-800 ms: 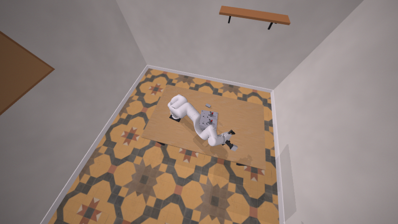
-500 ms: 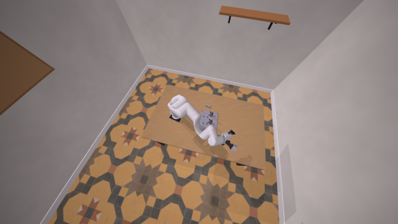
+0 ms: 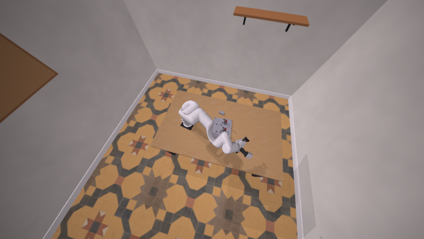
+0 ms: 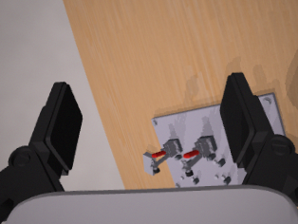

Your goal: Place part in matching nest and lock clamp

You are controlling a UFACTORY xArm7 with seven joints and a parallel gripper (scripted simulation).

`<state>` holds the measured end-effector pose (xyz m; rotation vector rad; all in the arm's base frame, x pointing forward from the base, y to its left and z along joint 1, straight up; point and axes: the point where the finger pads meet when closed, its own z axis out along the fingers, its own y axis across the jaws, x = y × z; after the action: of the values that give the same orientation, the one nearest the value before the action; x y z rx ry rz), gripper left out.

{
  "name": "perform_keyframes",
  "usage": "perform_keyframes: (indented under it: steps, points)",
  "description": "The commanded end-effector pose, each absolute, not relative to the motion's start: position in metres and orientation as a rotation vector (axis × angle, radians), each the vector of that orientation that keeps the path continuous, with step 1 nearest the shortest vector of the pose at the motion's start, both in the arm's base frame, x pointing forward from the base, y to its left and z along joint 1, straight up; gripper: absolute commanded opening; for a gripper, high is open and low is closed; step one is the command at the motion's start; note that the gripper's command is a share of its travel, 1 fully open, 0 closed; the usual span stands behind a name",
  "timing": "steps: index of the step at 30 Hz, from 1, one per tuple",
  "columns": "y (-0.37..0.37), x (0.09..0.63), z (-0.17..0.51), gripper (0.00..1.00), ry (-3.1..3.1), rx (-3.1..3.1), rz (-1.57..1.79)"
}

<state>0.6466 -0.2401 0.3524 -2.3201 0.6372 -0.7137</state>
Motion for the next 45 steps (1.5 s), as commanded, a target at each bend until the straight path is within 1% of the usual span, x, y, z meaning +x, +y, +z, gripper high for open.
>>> perform_keyframes:
  steps: [1, 3, 4, 5, 6, 7, 10, 12, 15, 16, 17, 18, 19, 20, 21, 22, 23, 25, 27, 31, 45]
  points:
    - [-0.203, 0.632, 0.34, 1.0, 0.597, -2.396, -0.635]
    - [-0.163, 0.608, 0.319, 1.0, 0.541, -2.497, -0.527]
    - [-0.163, 0.608, 0.319, 1.0, 0.541, -2.497, -0.527]
    - [-0.141, 0.592, 0.307, 1.0, 0.503, -2.558, -0.467]
    - [-0.141, 0.592, 0.307, 1.0, 0.503, -2.558, -0.467]
    - [-0.118, 0.573, 0.294, 1.0, 0.456, -2.623, -0.404]
    - [-0.118, 0.573, 0.294, 1.0, 0.456, -2.623, -0.404]
    - [-0.078, 0.53, 0.268, 1.0, 0.344, -2.761, -0.281]
    - [-0.078, 0.53, 0.268, 1.0, 0.344, -2.761, -0.281]
    - [-0.062, 0.508, 0.255, 1.0, 0.28, -2.829, -0.225]
    - [-0.062, 0.508, 0.255, 1.0, 0.28, -2.829, -0.225]
    - [-0.048, 0.486, 0.244, 1.0, 0.216, -2.894, -0.174]
    - [-0.048, 0.486, 0.244, 1.0, 0.216, -2.894, -0.174]
    - [-0.038, 0.465, 0.233, 1.0, 0.152, -2.953, -0.13]
    - [-0.038, 0.465, 0.233, 1.0, 0.152, -2.953, -0.13]
    - [-0.03, 0.447, 0.223, 1.0, 0.093, -3.004, -0.092]
    - [-0.03, 0.447, 0.223, 1.0, 0.093, -3.004, -0.092]
    - [-0.022, 0.419, 0.209, 1.0, -0.004, -3.082, -0.038]
    - [-0.022, 0.419, 0.209, 1.0, -0.004, -3.082, -0.038]
    - [-0.017, 0.398, 0.2, 1.0, -0.078, -3.138, -0.001]
    - [-0.017, 0.398, 0.199, 1.0, -0.079, -3.139, 0.0]
